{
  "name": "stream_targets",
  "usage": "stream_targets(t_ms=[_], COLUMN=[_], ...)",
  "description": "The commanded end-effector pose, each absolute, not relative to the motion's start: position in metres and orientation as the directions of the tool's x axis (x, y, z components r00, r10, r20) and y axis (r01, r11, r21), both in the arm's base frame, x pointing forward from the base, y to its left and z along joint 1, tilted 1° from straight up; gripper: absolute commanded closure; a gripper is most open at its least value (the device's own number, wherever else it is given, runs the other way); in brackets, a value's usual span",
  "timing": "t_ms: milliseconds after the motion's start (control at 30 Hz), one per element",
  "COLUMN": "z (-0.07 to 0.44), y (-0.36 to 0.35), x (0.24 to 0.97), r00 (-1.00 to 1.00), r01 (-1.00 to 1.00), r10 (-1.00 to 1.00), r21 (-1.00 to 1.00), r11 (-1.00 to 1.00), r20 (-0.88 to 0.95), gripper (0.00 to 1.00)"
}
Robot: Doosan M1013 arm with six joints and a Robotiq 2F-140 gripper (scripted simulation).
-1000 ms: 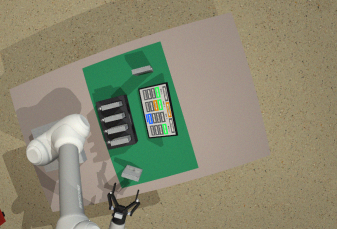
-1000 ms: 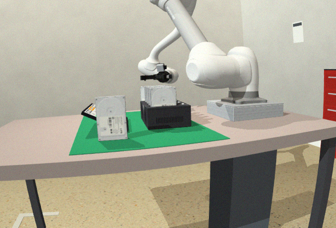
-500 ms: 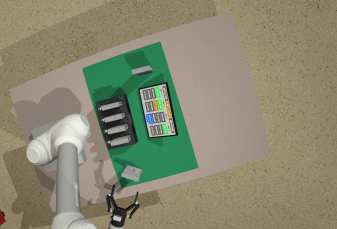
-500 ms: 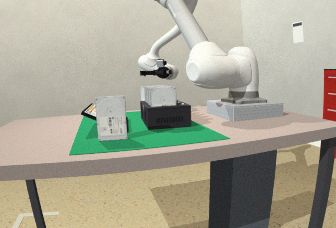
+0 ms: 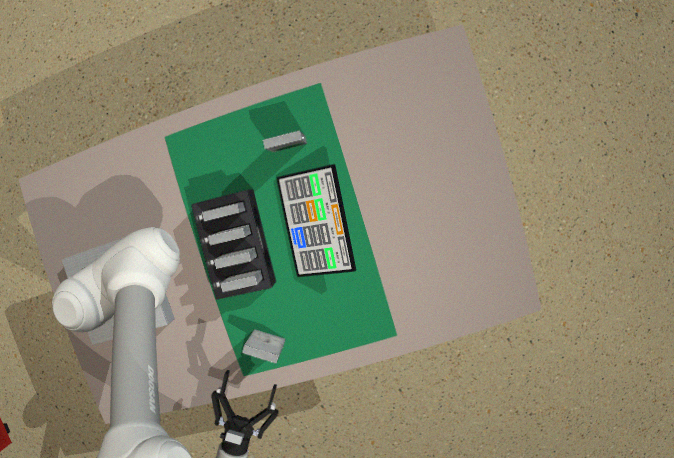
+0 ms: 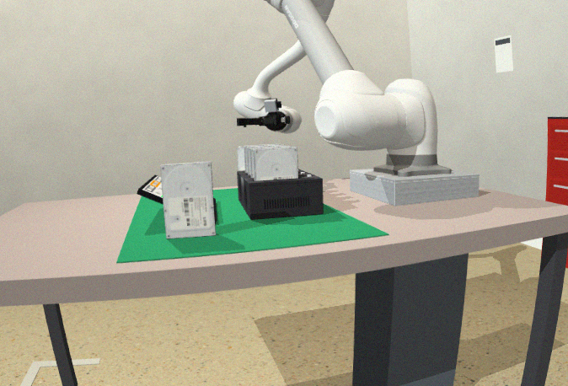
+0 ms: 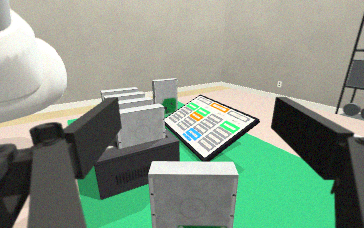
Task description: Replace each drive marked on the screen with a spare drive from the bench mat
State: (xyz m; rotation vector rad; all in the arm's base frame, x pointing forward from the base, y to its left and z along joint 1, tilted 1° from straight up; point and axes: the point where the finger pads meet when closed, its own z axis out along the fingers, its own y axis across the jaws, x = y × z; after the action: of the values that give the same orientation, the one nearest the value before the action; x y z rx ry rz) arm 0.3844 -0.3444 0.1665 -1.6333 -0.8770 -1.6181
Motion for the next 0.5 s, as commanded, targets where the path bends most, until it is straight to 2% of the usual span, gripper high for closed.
stream_targets(t_ms=[0,467], z=[0.167,0.167], y=[-0.3445,-0.3443], x=[0.3844,0.3845], r00=[0.006,0.12], r01=[0.834,0.835], r10=[0.009,0.18], r21=[0.0,-0.001], r11=[-0.551,-0.551], r20=[1.0,0.976], gripper=[0.11,0.11])
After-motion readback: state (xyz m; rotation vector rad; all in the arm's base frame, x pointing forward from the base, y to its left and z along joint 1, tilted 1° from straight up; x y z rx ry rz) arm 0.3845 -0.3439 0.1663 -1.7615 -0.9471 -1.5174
